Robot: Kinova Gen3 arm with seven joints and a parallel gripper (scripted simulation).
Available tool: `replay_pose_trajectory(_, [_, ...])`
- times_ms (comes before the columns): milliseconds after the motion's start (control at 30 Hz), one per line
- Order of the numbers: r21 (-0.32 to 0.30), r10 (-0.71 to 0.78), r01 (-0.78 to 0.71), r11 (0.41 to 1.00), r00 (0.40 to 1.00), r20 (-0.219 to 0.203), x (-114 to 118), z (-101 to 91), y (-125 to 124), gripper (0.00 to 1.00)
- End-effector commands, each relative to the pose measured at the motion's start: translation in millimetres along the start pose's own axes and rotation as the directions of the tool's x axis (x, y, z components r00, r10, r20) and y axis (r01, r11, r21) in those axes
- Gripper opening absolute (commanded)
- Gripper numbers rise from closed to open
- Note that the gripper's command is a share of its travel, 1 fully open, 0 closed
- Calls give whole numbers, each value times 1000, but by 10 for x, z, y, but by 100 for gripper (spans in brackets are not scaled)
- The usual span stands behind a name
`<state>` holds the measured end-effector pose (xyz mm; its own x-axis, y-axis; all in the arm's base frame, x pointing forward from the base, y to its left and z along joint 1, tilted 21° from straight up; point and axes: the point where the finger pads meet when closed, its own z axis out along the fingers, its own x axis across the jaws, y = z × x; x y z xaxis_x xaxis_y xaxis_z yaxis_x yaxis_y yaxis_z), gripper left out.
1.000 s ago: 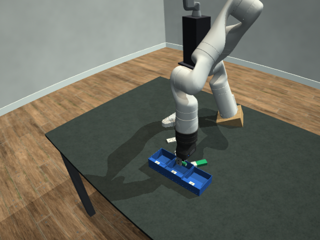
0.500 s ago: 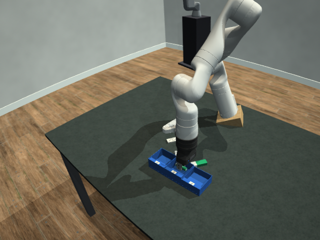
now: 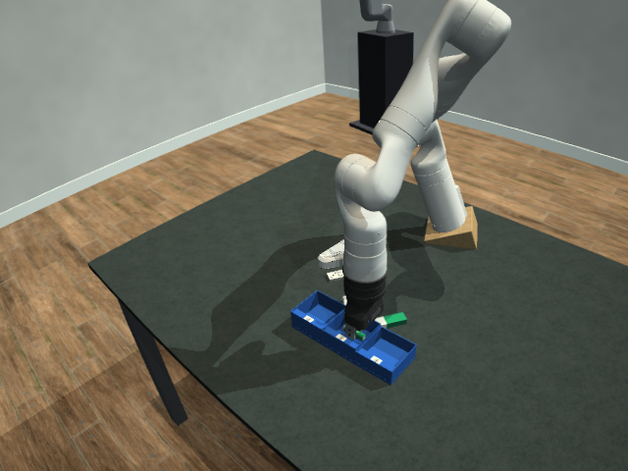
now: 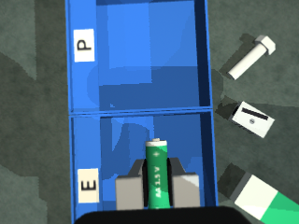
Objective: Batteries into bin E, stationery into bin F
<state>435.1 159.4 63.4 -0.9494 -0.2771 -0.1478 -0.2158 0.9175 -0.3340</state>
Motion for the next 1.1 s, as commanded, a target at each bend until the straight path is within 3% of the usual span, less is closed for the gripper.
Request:
replay_pose_trajectory(0, [-1,2,-2,1000,1000,1,-8,3,-10,31])
replay_pose_trajectory(133, [-1,2,-2,1000,1000,1,-9,3,-10,31])
replay_pose_trajectory(167, [-1,2,-2,1000,1000,1,-9,3,-10,60])
replay_pose_trajectory(733, [-1,2,-2,1000,1000,1,-9,3,-10,60])
replay_pose_trajectory(1067, [-1,5,-5,1000,1000,1,-11,-127,-10,60])
